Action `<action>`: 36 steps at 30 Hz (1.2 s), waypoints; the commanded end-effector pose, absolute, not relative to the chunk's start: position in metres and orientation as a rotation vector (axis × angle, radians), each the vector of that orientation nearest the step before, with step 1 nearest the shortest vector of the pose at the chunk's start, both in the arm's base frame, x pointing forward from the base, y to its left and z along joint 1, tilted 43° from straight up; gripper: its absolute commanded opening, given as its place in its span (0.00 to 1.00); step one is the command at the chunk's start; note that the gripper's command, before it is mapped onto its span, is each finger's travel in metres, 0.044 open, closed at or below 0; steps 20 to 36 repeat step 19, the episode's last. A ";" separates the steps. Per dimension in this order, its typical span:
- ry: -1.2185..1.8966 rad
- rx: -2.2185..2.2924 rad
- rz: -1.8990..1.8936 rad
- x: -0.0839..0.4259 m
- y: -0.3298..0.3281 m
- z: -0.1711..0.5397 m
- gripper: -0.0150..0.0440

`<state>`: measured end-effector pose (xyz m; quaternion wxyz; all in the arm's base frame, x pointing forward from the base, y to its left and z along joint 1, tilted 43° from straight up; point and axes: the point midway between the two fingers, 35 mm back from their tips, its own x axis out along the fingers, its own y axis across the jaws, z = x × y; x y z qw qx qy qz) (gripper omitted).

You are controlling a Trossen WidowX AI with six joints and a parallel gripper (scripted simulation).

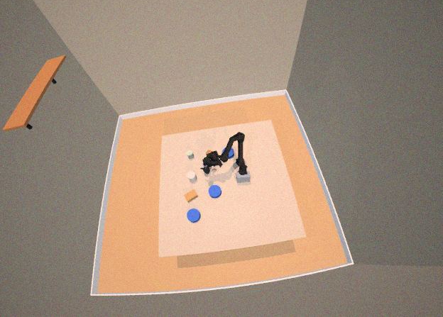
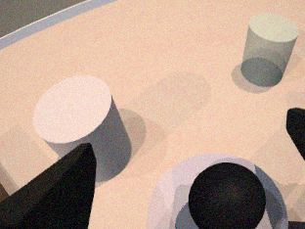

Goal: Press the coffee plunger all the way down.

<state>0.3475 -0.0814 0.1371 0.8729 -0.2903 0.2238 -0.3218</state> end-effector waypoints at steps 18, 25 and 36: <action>0.483 -0.607 -0.677 0.339 -0.026 0.193 1.00; 0.483 -0.607 -0.677 0.339 -0.026 0.193 1.00; 0.483 -0.607 -0.677 0.339 -0.026 0.193 1.00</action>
